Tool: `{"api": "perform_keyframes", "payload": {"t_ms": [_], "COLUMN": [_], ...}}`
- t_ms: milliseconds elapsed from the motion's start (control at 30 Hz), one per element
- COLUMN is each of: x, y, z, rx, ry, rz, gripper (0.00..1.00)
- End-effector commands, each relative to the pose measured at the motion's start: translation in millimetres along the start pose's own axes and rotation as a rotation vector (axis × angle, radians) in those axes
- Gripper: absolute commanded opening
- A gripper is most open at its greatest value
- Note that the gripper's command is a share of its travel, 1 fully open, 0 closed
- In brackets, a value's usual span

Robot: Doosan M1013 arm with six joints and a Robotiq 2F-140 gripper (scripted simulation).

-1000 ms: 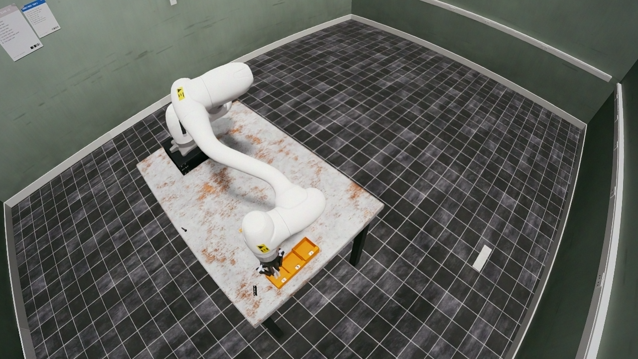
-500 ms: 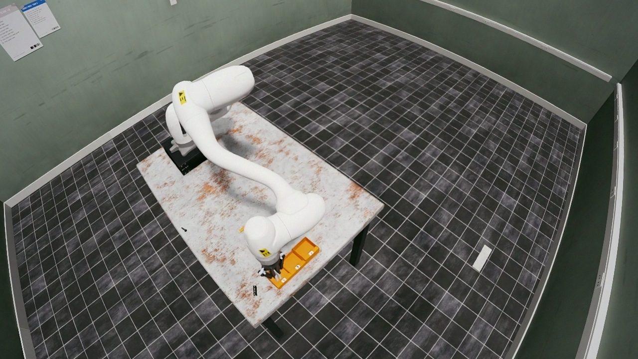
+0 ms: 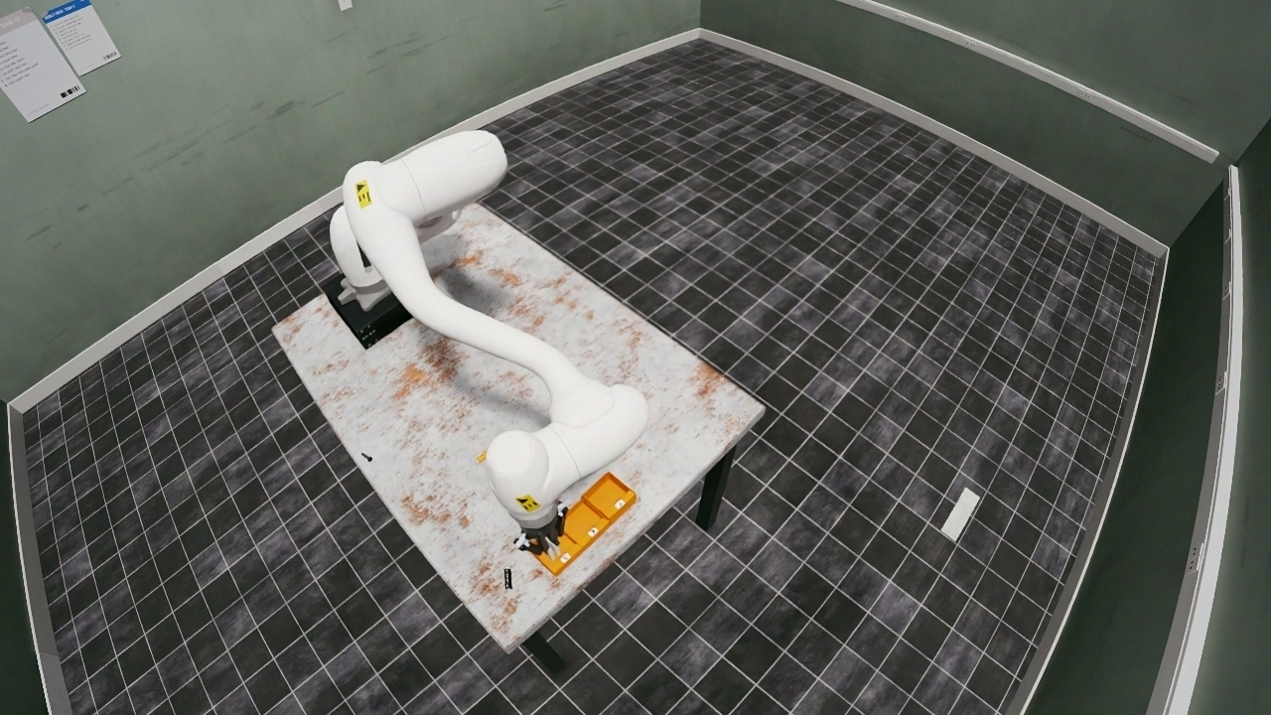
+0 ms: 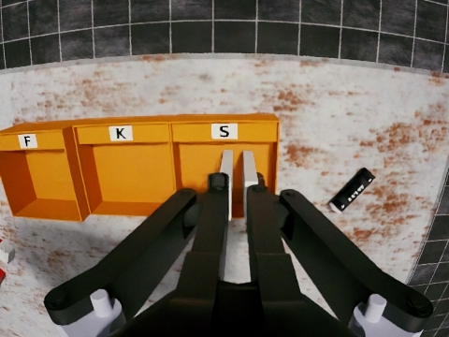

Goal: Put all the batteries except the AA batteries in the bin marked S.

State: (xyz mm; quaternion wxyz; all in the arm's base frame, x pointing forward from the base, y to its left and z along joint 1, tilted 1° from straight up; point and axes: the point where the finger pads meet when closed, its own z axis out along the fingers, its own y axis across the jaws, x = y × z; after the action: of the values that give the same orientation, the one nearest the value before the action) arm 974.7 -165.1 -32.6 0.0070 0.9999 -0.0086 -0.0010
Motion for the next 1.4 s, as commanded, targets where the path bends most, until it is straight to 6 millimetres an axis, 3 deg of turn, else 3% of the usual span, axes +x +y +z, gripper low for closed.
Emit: {"api": "perform_keyframes", "payload": {"t_ms": [0, 933, 1367], "x": [0.0, 0.0, 0.0], "y": [0.0, 0.0, 0.0], "z": [-0.3, -1.6, -19.0], "rx": [0.0, 0.0, 0.0], "ry": [0.0, 0.0, 0.0], "rz": [0.0, 0.0, 0.0], "gripper": [0.15, 0.15, 0.15]}}
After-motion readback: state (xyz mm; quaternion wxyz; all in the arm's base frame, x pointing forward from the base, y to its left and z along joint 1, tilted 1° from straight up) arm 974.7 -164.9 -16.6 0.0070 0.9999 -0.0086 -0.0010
